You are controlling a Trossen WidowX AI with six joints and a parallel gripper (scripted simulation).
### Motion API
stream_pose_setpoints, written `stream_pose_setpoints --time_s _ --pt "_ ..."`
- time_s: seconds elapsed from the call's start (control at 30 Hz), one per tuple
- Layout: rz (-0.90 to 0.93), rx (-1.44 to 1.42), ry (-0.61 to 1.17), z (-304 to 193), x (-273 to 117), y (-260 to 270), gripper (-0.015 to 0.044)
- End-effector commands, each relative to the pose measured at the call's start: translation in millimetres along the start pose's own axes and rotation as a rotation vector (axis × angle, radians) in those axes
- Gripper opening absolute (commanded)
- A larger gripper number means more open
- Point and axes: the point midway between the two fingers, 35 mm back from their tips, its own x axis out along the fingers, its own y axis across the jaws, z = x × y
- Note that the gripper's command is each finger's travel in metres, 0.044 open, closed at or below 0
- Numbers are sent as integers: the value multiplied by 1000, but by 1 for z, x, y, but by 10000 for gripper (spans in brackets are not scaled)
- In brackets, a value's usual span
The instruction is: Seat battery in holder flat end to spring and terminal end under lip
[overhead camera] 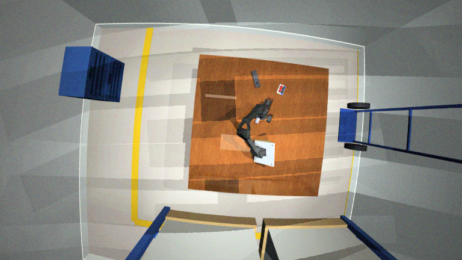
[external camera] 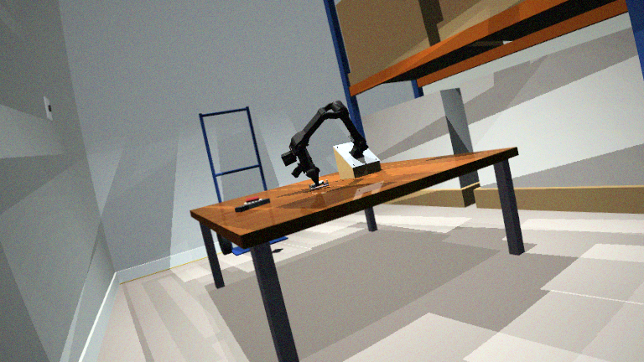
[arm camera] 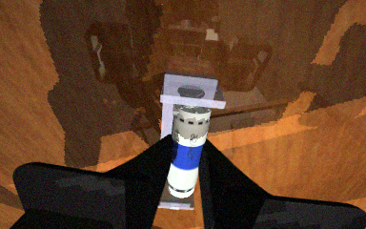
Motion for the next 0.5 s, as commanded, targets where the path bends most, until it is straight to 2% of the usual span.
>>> stream_pose_setpoints --time_s 0.0,0.47 --pt "-3 -1 -26 2 2 0 64" --pt "-4 5 -87 -1 3 1 64"
